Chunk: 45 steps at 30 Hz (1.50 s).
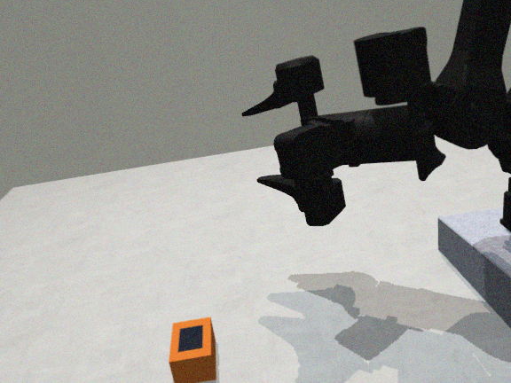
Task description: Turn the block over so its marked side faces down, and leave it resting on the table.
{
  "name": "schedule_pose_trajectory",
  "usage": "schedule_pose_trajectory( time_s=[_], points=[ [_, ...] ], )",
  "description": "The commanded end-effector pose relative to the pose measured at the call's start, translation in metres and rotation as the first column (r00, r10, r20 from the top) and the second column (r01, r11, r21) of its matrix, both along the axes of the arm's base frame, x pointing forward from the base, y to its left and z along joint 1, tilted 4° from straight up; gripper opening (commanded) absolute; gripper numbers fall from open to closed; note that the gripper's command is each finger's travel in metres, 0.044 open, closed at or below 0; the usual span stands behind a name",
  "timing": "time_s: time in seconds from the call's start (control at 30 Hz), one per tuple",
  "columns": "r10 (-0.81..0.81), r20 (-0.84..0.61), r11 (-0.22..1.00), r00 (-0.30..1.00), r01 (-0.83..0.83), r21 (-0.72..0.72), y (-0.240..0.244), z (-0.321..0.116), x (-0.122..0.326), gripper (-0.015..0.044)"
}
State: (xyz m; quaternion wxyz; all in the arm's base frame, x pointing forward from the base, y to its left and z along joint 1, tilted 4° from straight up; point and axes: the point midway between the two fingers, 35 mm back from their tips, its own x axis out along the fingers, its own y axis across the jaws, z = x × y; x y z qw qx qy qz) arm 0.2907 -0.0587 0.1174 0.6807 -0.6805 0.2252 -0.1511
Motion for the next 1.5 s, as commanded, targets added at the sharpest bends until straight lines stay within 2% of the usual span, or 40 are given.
schedule_pose_trajectory(
  time_s=[0.0, 0.03, 0.33, 0.53, 0.7, 1.0, 1.27, 1.37, 1.47],
  points=[
    [0.003, -0.003, 1.000, 1.000, -0.003, 0.007, 0.001, -0.001, 0.002, 0.0426],
    [0.011, -0.012, 1.000, 1.000, -0.011, 0.026, 0.003, -0.003, 0.008, 0.0440],
    [0.106, -0.185, 0.917, 0.977, -0.024, 0.399, 0.047, -0.037, 0.092, 0.0440],
    [0.114, -0.327, 0.786, 0.938, 0.116, 0.607, 0.078, -0.055, 0.124, 0.0440],
    [0.088, -0.464, 0.641, 0.881, 0.306, 0.703, 0.102, -0.063, 0.135, 0.0440],
    [0.011, -0.654, 0.371, 0.756, 0.604, 0.705, 0.139, -0.058, 0.138, 0.0440],
    [-0.070, -0.806, 0.188, 0.588, 0.801, 0.569, 0.157, -0.049, 0.118, 0.0440],
    [-0.098, -0.848, 0.143, 0.521, 0.851, 0.506, 0.160, -0.045, 0.107, 0.0440],
    [-0.100, -0.851, 0.140, 0.516, 0.854, 0.501, 0.160, -0.045, 0.106, 0.0440]
  ],
)
